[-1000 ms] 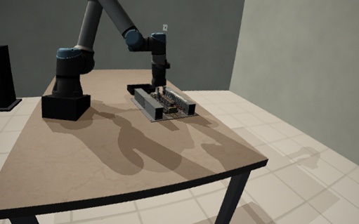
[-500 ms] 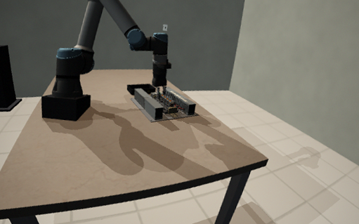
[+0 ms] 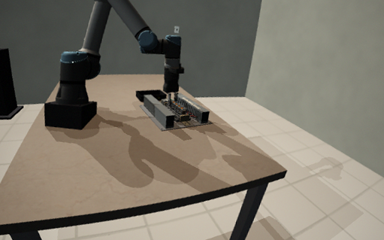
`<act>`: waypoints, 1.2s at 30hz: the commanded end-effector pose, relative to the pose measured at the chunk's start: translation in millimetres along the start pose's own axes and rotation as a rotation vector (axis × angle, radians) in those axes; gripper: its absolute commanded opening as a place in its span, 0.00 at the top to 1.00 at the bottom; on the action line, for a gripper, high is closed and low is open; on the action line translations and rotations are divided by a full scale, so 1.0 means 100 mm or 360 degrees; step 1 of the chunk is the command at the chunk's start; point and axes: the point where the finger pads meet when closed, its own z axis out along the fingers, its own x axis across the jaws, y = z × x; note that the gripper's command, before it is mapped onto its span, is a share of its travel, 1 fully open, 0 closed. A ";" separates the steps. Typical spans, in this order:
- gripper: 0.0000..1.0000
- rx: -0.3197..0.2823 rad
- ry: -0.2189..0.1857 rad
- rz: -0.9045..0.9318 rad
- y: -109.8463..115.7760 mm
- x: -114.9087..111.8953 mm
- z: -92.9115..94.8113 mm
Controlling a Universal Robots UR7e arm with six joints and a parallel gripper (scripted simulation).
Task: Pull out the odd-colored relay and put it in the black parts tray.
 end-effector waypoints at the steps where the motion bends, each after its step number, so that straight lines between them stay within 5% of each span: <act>1: 1.00 -0.0001 0.0014 0.0001 0.00 0.00 0.01; 36: 1.00 -0.0001 0.0102 0.0000 0.00 -0.02 0.00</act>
